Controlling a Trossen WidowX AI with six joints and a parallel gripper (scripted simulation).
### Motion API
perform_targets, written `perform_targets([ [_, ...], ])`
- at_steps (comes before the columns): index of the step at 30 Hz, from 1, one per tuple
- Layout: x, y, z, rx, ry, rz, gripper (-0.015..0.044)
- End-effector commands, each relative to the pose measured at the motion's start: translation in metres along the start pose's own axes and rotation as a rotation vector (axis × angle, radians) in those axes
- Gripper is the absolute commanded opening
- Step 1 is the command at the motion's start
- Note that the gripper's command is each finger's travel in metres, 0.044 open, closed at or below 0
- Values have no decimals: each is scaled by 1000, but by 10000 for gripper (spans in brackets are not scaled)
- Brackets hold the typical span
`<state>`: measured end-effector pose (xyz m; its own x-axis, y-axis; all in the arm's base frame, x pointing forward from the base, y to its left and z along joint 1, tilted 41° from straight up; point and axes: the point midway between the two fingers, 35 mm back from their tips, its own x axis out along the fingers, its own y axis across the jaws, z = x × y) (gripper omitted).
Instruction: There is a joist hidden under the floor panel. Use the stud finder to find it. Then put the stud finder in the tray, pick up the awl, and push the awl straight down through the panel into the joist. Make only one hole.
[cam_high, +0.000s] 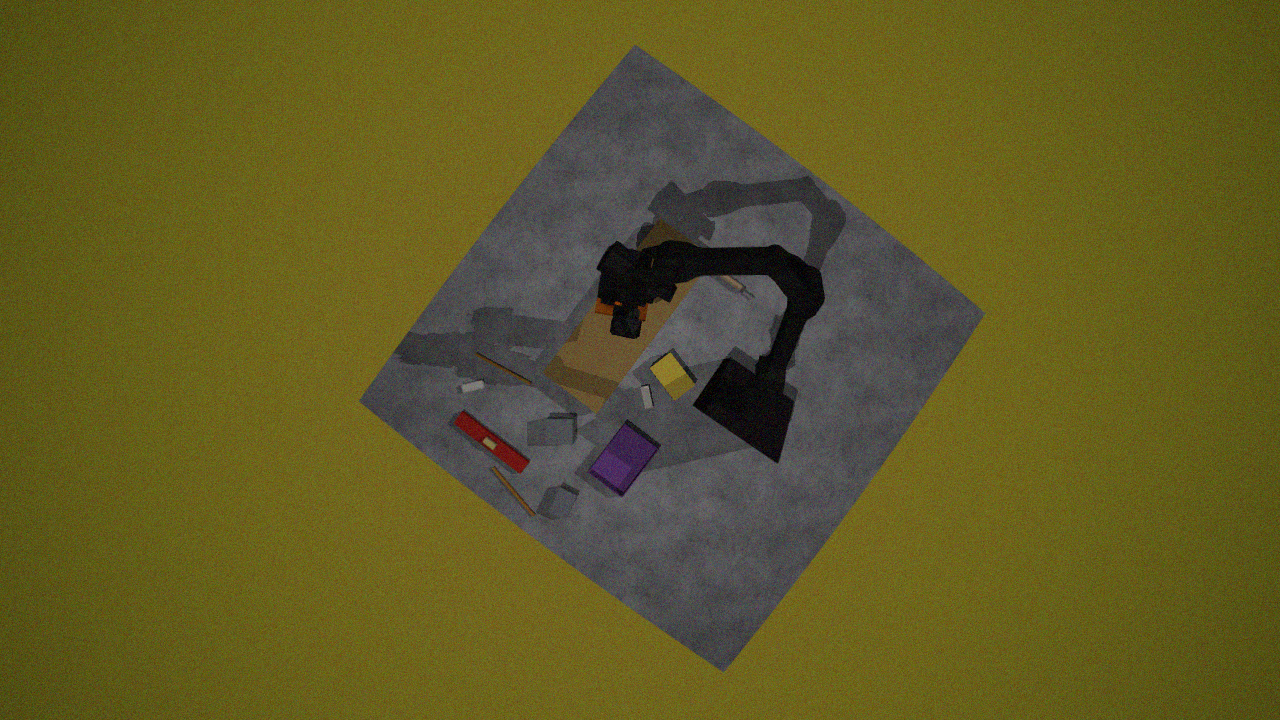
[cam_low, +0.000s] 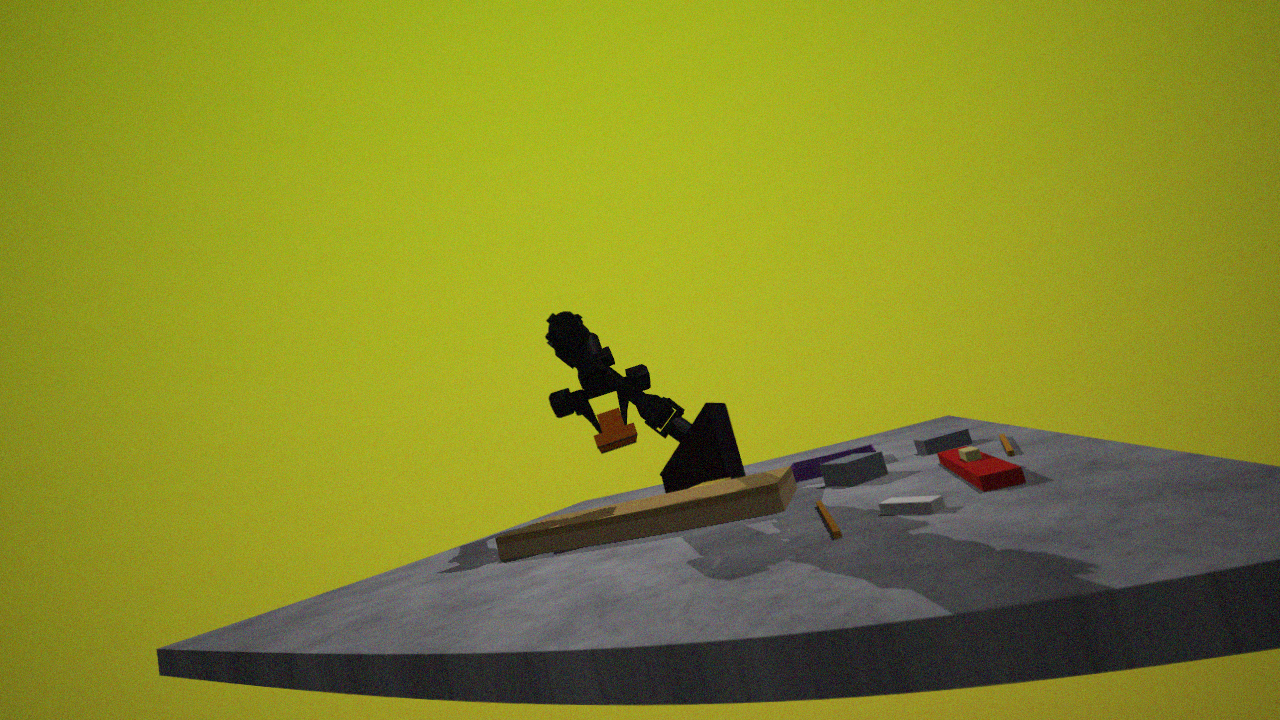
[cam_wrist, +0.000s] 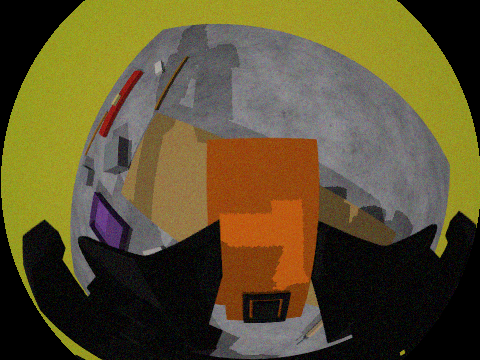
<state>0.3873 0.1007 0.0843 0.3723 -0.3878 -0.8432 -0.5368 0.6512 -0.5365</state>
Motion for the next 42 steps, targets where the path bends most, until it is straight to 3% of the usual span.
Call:
perform_targets([
  [1,2,34,12,-85,-13,36,0],
  [21,19,224,18,-538,-3,196,0],
  [42,43,390,-69,-1000,78,280,0],
])
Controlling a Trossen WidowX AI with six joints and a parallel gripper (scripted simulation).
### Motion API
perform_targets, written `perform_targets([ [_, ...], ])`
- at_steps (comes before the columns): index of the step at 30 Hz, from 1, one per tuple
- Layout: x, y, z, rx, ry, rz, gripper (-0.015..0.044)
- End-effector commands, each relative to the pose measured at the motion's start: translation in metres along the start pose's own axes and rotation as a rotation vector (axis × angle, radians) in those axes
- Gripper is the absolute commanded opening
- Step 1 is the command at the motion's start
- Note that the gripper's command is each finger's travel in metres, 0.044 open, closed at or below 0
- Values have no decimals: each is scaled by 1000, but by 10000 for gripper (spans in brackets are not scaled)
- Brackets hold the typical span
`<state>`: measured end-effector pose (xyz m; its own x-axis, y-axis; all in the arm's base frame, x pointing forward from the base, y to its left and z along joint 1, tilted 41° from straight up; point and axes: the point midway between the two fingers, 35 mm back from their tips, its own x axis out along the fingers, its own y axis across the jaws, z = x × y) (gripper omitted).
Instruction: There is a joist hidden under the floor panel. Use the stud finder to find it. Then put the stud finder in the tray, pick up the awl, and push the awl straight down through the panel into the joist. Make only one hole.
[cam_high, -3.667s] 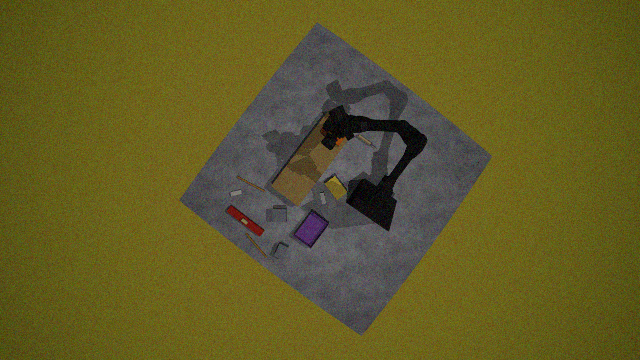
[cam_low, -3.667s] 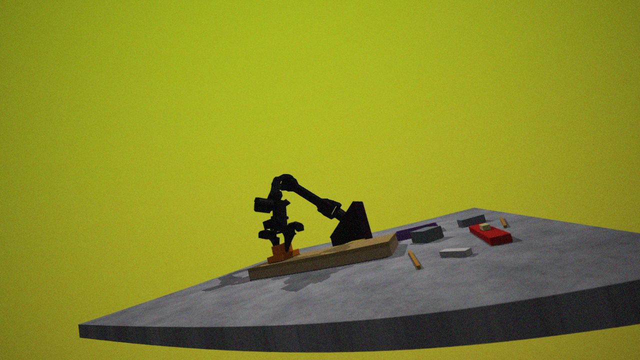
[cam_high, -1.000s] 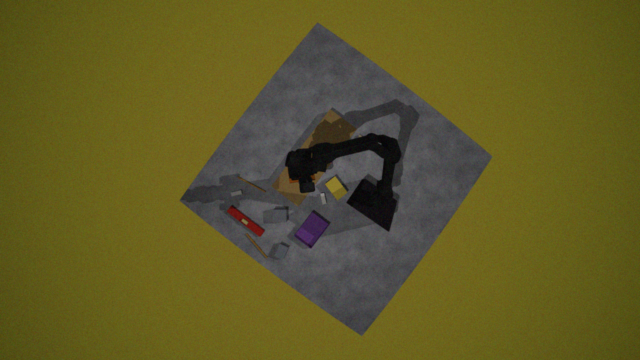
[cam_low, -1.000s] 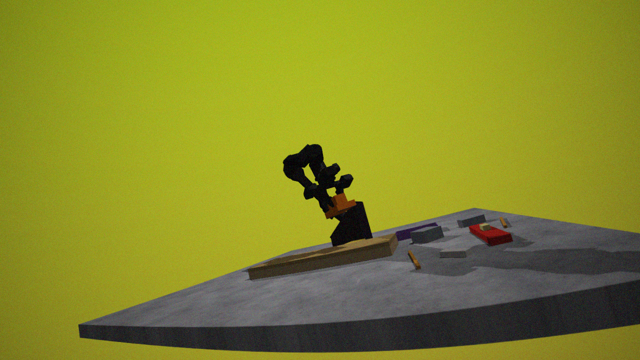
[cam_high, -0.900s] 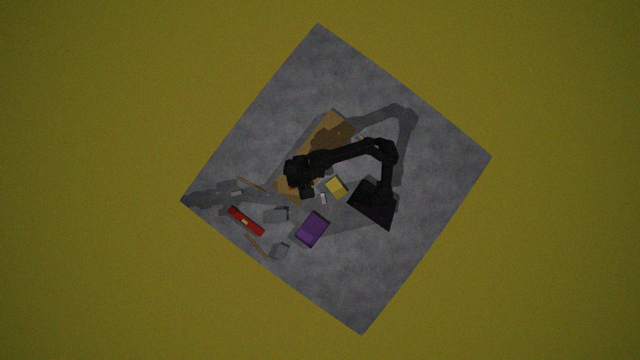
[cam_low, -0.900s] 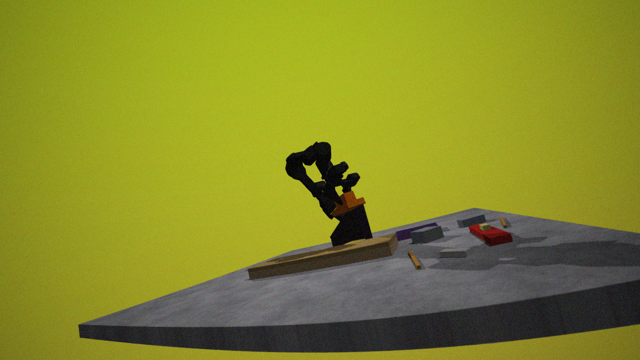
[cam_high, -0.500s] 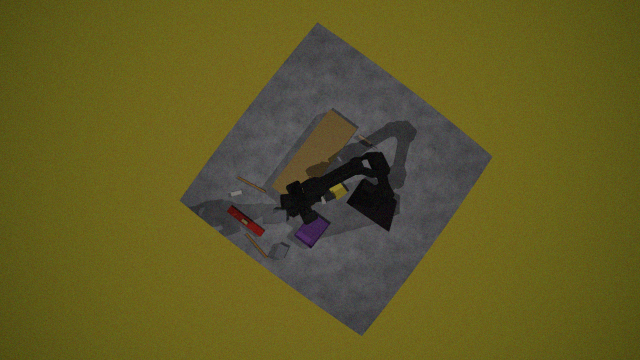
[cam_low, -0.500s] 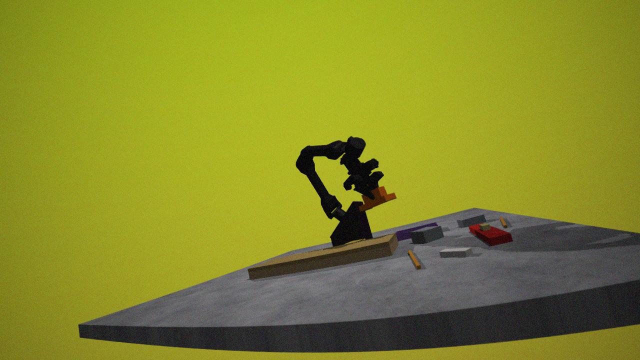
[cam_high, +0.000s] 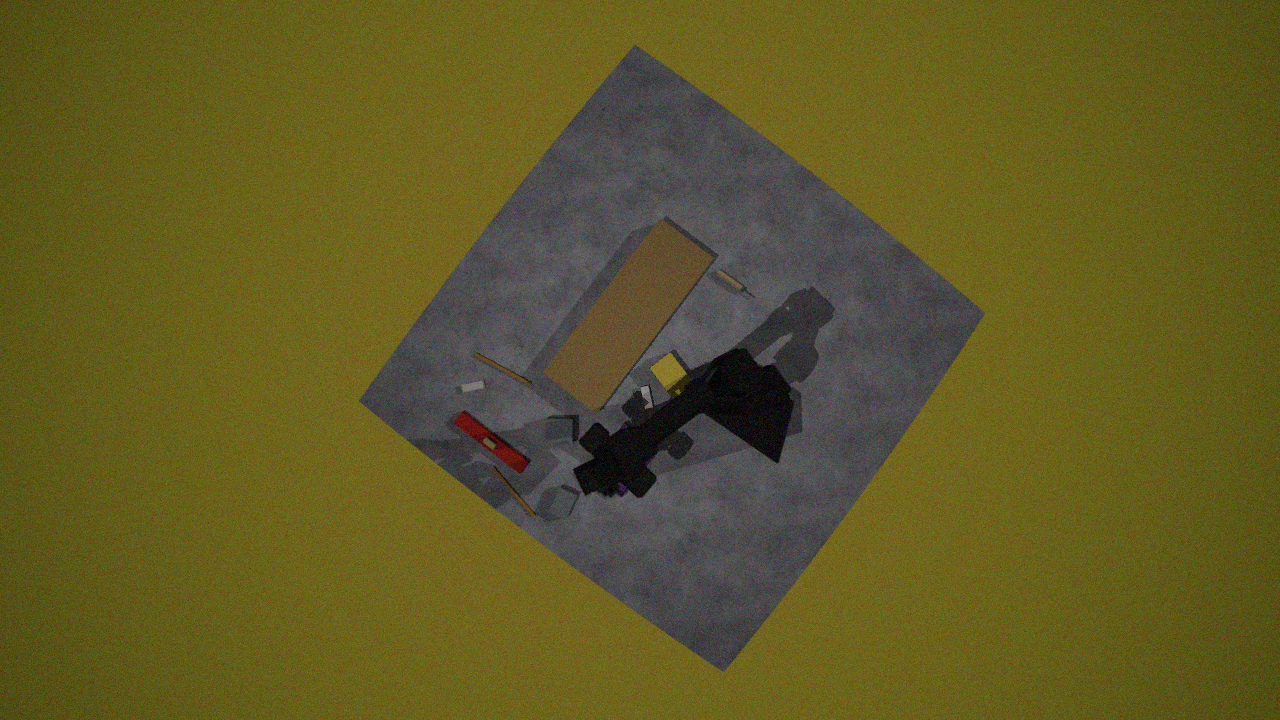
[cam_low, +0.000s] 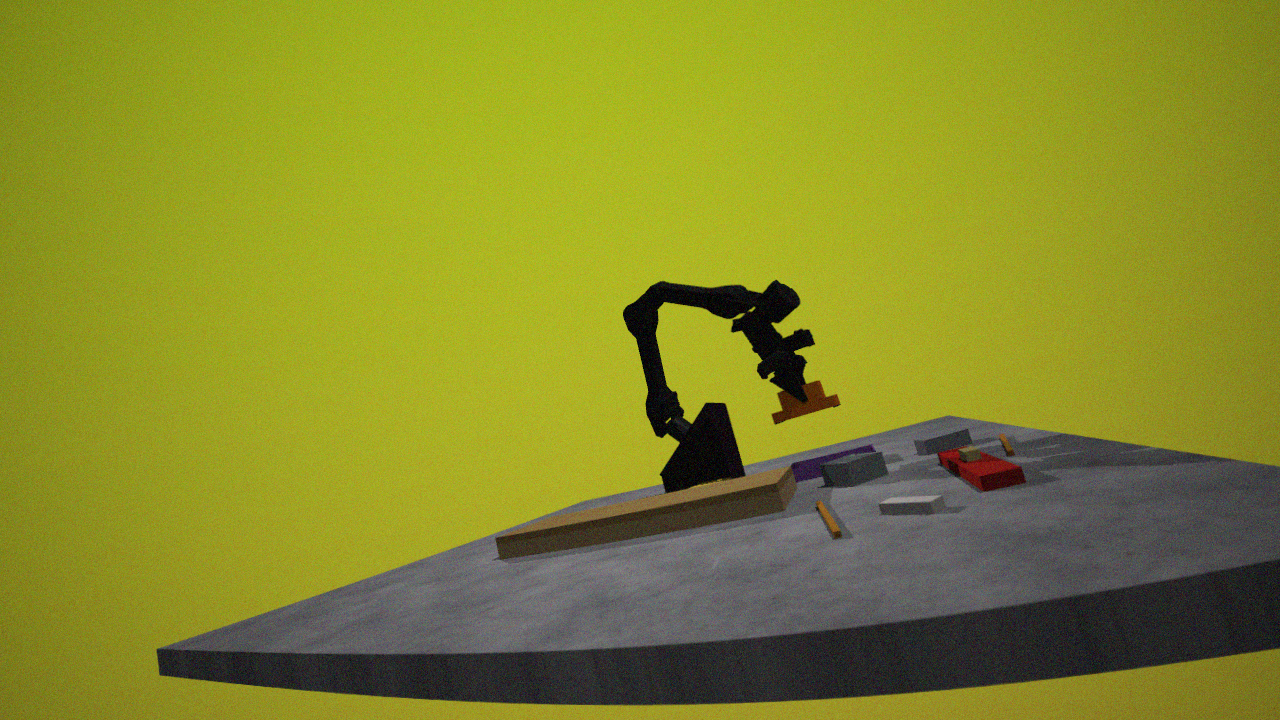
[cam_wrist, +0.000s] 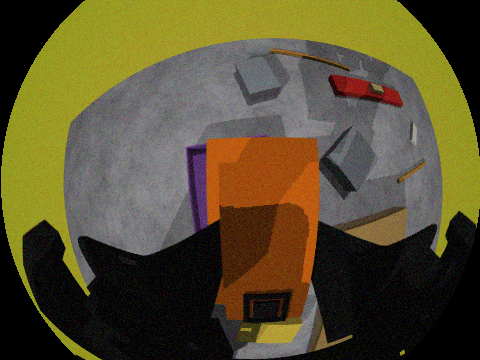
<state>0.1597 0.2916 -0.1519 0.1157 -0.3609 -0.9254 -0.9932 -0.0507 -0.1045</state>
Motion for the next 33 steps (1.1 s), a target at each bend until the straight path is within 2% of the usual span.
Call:
perform_targets([
  [1,12,27,7,-77,16,14,0],
  [33,89,35,-13,-106,29,18,0],
])
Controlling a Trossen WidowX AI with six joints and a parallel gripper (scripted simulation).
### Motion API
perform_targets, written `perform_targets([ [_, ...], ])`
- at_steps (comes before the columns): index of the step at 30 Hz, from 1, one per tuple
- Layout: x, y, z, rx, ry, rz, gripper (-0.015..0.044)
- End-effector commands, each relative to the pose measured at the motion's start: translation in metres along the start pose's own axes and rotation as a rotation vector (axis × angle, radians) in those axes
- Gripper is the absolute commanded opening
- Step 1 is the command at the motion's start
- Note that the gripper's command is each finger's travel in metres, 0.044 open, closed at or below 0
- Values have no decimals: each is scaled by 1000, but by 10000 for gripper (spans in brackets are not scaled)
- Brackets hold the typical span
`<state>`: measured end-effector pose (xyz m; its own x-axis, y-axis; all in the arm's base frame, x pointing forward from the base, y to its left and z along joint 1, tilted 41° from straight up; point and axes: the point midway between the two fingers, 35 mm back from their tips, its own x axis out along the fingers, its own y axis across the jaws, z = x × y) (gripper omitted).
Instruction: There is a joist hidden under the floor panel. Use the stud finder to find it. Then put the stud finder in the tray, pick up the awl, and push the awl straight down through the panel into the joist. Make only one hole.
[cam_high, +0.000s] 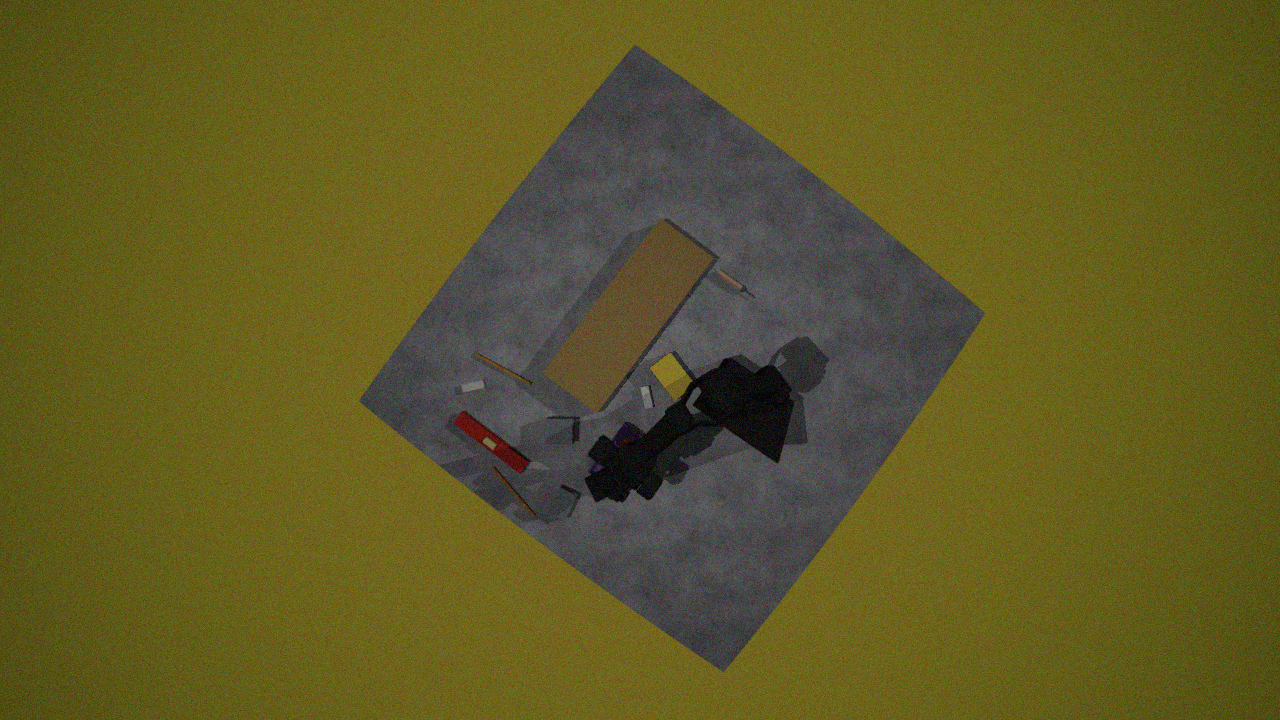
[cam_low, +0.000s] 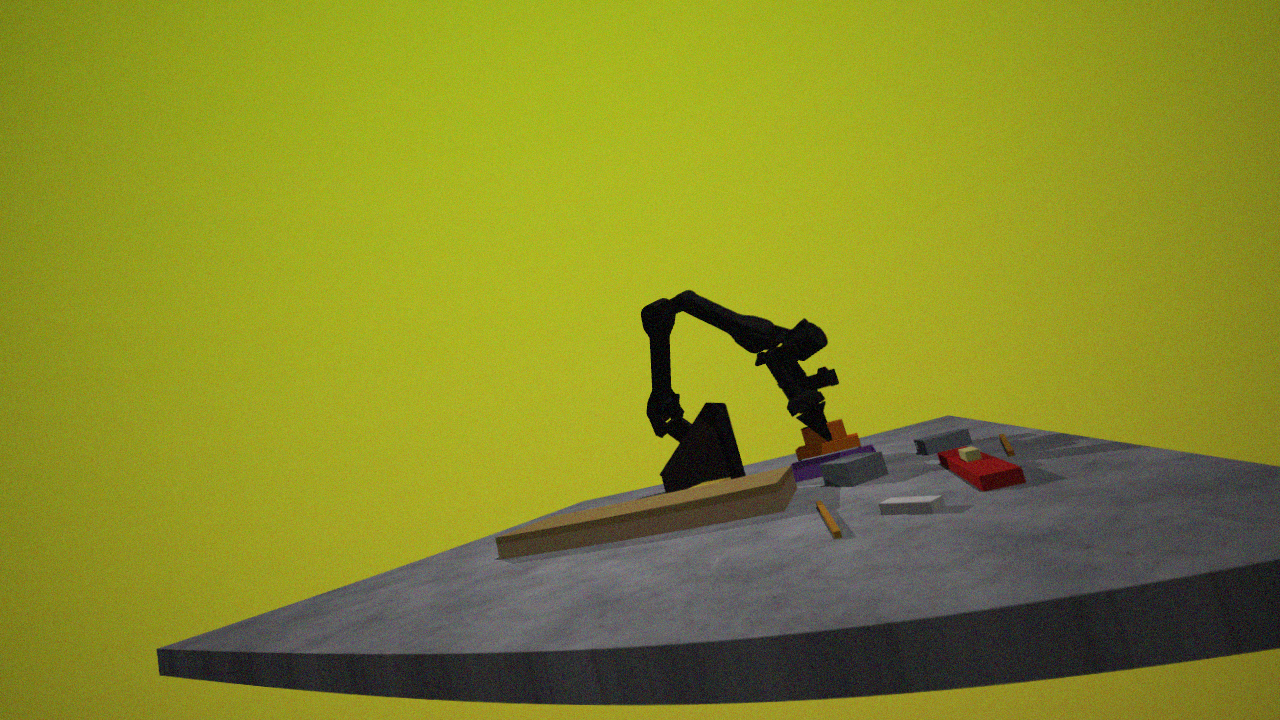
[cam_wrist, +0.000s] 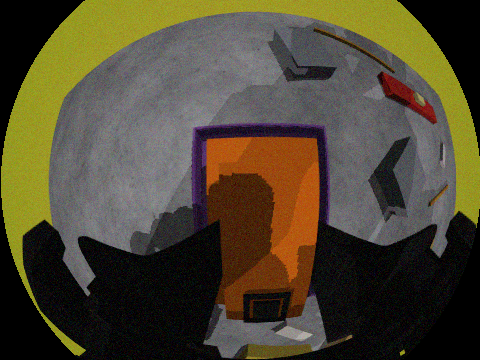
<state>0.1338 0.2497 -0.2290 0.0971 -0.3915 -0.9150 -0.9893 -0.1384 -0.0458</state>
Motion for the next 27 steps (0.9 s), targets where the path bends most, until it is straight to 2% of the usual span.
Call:
perform_targets([
  [1,8,-1,-3,-3,-2,-3,0],
  [19,30,-1,-10,-2,-1,-3,0],
  [27,28,1,-10,0,3,0,210],
])
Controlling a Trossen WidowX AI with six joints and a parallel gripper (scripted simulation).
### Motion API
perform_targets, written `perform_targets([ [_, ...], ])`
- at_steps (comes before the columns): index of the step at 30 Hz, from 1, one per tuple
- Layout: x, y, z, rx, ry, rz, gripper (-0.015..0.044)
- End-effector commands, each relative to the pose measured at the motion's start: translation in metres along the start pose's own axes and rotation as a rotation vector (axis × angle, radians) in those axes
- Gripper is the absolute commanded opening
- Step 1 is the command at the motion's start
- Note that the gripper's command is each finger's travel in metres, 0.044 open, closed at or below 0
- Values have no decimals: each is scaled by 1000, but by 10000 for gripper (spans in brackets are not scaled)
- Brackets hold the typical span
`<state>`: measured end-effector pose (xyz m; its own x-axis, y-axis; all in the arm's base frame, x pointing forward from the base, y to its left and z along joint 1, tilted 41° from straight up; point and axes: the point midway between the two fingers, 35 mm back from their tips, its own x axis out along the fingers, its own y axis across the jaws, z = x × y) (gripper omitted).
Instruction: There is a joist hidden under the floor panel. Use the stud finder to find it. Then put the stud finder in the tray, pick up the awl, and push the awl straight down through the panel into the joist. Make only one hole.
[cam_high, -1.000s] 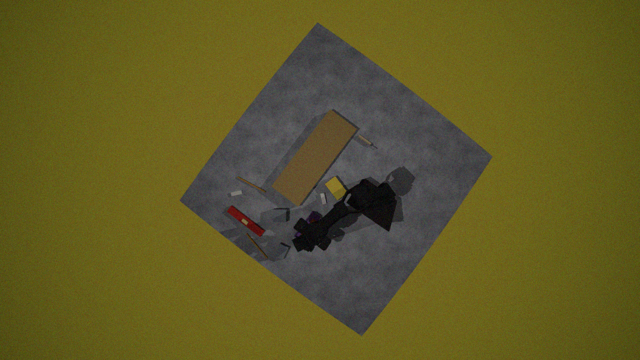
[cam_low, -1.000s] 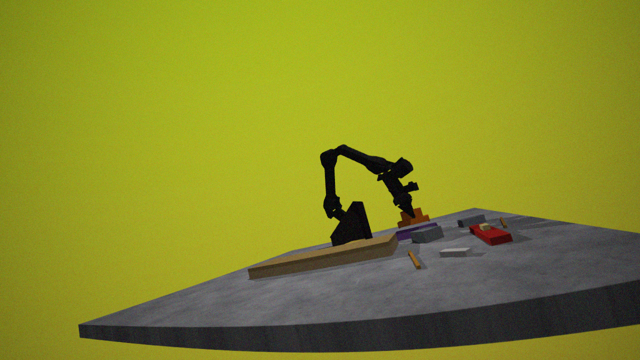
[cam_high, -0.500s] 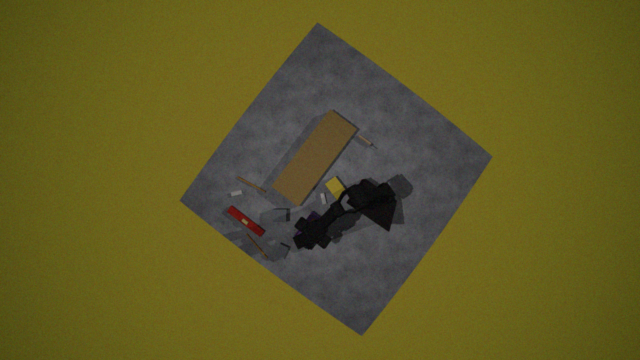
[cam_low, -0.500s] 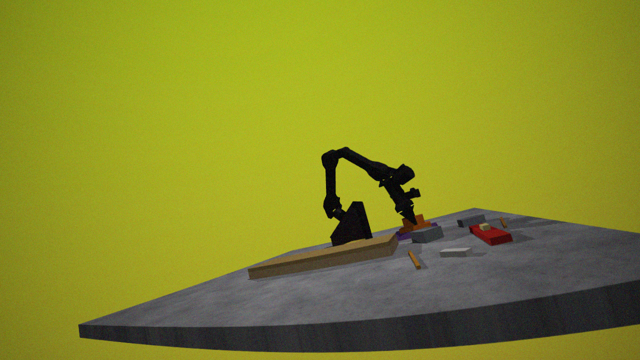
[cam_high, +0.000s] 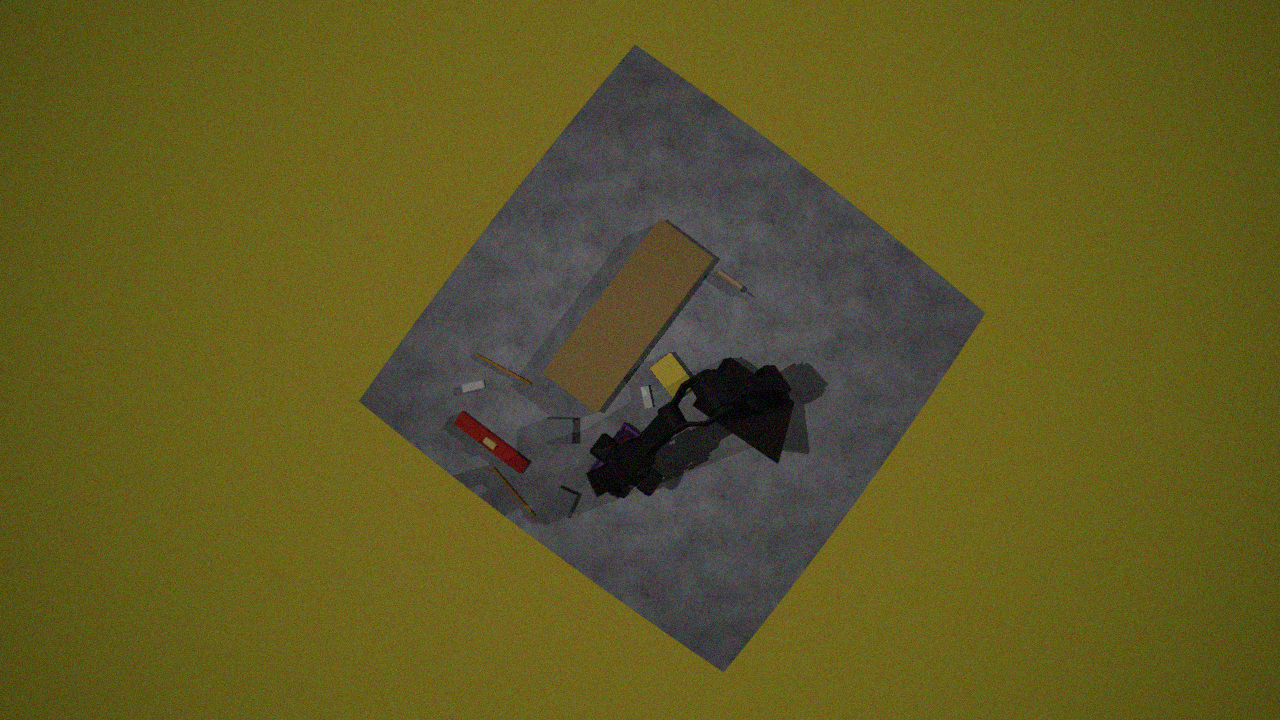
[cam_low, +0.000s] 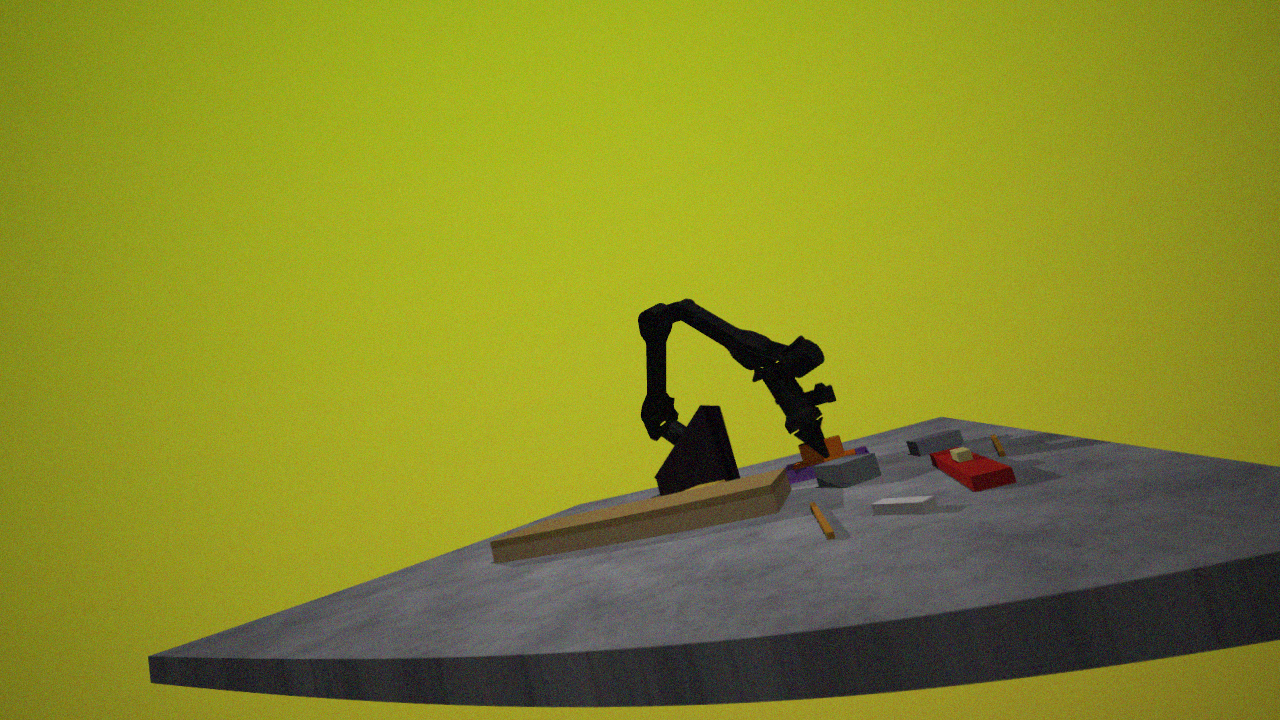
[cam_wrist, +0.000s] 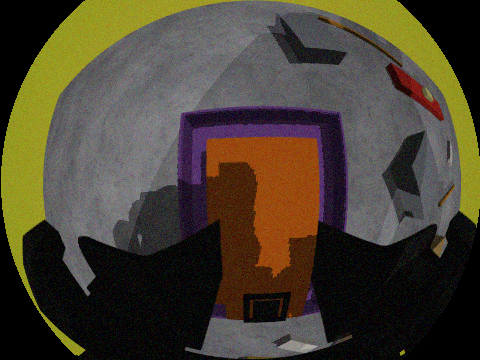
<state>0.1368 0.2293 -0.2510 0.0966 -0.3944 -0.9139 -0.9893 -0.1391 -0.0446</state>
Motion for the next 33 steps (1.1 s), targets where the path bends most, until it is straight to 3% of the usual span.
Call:
perform_targets([
  [1,0,0,0,1,0,0,236],
  [5,-3,0,1,1,-1,0,341],
  [9,-36,-2,13,0,-2,1,440],
  [13,-90,1,26,-1,-3,2,440],
  [20,-89,-29,10,85,-28,5,440],
  [26,-114,-105,-50,343,-76,5,440],
  [33,-136,-176,-158,625,-72,-41,440],
])
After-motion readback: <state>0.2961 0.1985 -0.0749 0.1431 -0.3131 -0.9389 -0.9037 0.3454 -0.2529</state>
